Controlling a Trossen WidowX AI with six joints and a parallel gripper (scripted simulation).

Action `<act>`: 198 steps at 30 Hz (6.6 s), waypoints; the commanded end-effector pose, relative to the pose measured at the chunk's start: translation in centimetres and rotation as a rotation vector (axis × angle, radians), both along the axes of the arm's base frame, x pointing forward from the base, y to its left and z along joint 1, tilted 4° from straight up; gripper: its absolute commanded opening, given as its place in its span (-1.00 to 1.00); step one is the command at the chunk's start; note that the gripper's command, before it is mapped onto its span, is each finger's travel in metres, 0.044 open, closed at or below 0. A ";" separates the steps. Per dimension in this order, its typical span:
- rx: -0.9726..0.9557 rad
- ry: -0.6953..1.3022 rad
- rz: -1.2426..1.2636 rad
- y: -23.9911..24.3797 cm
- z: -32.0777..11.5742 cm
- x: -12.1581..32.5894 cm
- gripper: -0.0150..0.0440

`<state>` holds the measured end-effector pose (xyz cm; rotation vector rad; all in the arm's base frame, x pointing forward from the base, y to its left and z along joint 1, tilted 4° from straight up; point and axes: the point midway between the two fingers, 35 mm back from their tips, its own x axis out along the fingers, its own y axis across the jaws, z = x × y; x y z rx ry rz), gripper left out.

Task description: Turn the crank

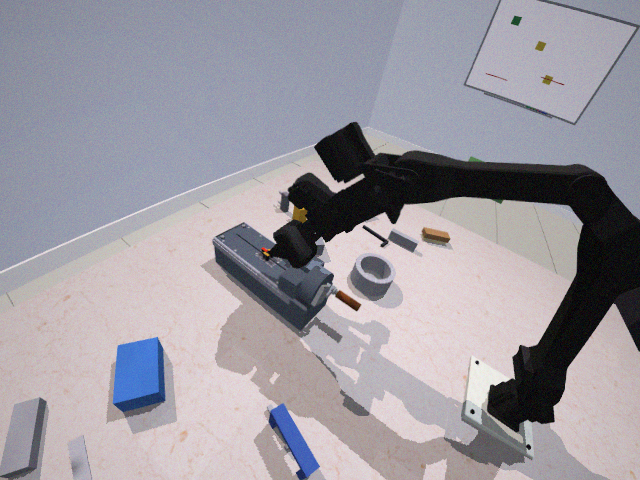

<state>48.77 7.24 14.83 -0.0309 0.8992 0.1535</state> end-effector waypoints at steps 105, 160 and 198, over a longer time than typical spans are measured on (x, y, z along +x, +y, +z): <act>-0.079 -0.096 -0.148 -1.9 -5.6 -13.2 1.00; -0.079 -0.096 -0.148 -1.8 -9.8 -13.5 -0.49; -0.076 -0.095 -0.148 1.7 -11.0 -13.5 -0.49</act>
